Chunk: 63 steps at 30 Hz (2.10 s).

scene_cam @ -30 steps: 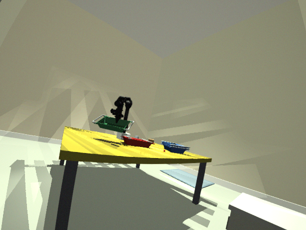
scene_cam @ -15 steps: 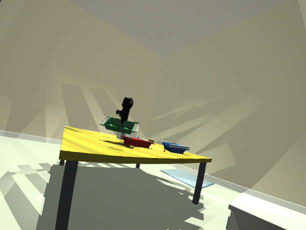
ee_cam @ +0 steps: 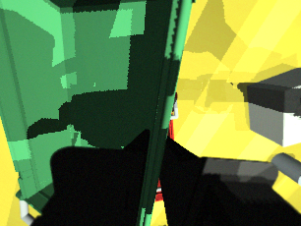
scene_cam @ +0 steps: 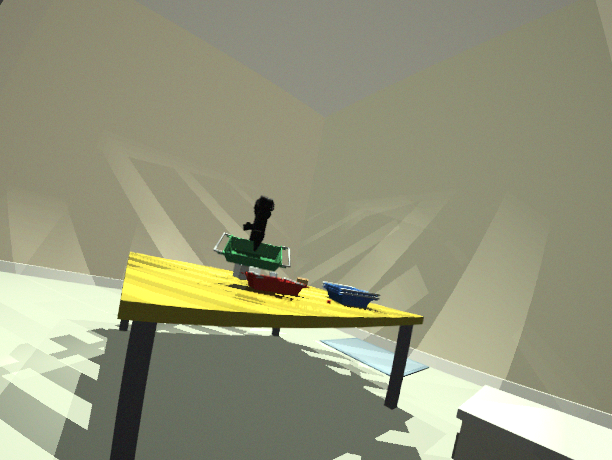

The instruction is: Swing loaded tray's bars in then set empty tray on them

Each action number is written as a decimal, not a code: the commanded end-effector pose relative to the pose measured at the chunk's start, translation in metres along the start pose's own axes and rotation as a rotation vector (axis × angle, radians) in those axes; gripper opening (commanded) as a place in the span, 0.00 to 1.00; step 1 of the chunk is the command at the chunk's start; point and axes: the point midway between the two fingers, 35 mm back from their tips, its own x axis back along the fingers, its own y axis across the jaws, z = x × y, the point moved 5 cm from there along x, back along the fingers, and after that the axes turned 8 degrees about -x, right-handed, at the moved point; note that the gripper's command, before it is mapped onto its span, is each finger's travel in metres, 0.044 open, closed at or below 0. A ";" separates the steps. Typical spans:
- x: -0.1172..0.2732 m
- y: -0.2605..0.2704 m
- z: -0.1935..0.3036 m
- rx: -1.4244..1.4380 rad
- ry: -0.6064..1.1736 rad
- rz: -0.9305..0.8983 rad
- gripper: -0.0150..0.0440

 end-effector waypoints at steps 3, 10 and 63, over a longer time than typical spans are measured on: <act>0.007 -0.007 0.024 0.047 0.005 -0.030 0.25; 0.008 -0.017 0.048 0.099 0.008 -0.032 0.25; 0.011 -0.055 0.108 0.246 0.019 -0.037 0.25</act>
